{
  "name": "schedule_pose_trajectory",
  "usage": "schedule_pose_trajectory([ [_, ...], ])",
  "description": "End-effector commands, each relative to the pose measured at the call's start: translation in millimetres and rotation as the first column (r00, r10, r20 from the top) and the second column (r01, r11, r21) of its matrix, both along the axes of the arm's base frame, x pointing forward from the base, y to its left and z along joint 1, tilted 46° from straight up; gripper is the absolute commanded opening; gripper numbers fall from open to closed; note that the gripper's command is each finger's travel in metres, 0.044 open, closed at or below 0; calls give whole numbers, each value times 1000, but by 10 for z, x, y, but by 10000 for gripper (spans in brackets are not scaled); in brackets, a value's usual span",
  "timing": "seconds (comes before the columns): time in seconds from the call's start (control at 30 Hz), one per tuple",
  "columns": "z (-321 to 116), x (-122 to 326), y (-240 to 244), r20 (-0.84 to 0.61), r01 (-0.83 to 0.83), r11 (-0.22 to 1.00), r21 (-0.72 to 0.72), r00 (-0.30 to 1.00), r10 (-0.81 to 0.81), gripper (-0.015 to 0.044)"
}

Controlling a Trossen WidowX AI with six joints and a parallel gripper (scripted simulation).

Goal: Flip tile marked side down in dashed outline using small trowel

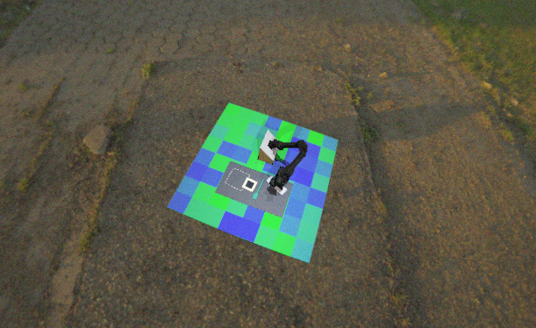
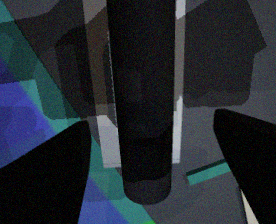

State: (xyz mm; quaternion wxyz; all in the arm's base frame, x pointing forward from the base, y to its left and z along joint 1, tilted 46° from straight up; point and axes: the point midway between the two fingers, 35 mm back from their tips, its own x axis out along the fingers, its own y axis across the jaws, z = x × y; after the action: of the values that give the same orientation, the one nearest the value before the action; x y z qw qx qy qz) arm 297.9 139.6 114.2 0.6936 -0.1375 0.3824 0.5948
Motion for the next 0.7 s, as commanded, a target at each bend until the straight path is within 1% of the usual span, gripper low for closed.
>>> schedule_pose_trajectory([
  [0.0,109,-6,-65,10,-5,1000,6,1000,5,270],
  [0.07,109,-6,-65,10,-5,1000,6,1000,5,270],
  [0.1,109,19,-85,15,6,1000,3,1000,-6,296],
  [0.17,177,16,-156,15,6,1000,3,1000,-6,300],
  [0.27,156,-3,-141,18,7,1000,-16,1000,-7,300],
  [0.47,-9,-140,-31,70,41,985,-166,997,-29,300],
  [0.67,-128,-242,49,160,122,953,-278,984,-80,300],
])
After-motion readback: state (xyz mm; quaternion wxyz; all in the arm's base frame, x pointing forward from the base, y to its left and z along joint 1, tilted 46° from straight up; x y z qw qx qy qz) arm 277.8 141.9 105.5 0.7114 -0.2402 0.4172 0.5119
